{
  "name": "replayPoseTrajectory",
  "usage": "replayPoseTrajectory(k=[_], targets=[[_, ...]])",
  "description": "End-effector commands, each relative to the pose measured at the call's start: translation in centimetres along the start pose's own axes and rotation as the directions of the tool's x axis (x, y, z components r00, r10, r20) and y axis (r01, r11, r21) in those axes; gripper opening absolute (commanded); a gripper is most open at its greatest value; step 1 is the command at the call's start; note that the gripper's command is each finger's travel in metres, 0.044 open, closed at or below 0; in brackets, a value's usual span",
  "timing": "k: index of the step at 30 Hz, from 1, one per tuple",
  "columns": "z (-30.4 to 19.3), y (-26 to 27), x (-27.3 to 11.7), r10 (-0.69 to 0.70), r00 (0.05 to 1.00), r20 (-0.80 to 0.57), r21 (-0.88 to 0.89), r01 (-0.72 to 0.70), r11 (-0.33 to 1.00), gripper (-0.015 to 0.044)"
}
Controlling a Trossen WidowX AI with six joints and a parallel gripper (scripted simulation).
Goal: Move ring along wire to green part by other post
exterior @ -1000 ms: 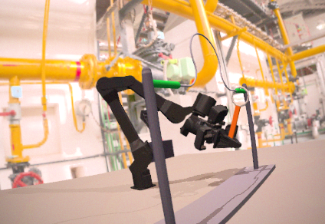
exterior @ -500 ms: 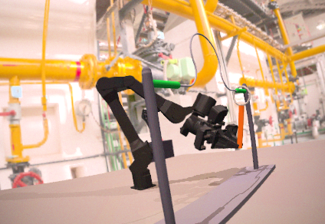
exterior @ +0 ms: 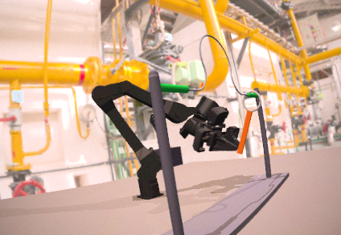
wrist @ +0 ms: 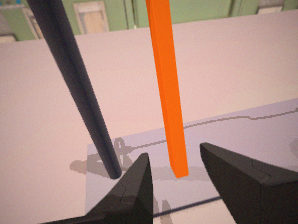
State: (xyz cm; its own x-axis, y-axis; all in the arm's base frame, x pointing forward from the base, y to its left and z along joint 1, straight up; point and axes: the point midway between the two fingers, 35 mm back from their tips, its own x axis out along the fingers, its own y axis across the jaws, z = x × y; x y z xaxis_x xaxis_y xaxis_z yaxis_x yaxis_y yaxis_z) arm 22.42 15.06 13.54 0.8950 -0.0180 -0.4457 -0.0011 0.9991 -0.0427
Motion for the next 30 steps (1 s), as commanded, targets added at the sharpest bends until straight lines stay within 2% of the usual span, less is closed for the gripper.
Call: replayPoseTrajectory(k=[1, 21, 27, 30], targets=[[0.2, -0.1, -0.8, -0.001, 1.0, 0.005, 0.005, 0.001, 1.0, 0.016], [0.2, -0.1, -0.8, -0.001, 1.0, 0.005, 0.005, 0.001, 1.0, 0.016], [0.2, -0.2, -4.6, 0.003, 1.0, 0.008, 0.0, -0.003, 1.0, 0.0317], [0.3, -0.3, -5.1, 0.004, 1.0, 0.013, -0.001, -0.004, 1.0, 0.0396]])
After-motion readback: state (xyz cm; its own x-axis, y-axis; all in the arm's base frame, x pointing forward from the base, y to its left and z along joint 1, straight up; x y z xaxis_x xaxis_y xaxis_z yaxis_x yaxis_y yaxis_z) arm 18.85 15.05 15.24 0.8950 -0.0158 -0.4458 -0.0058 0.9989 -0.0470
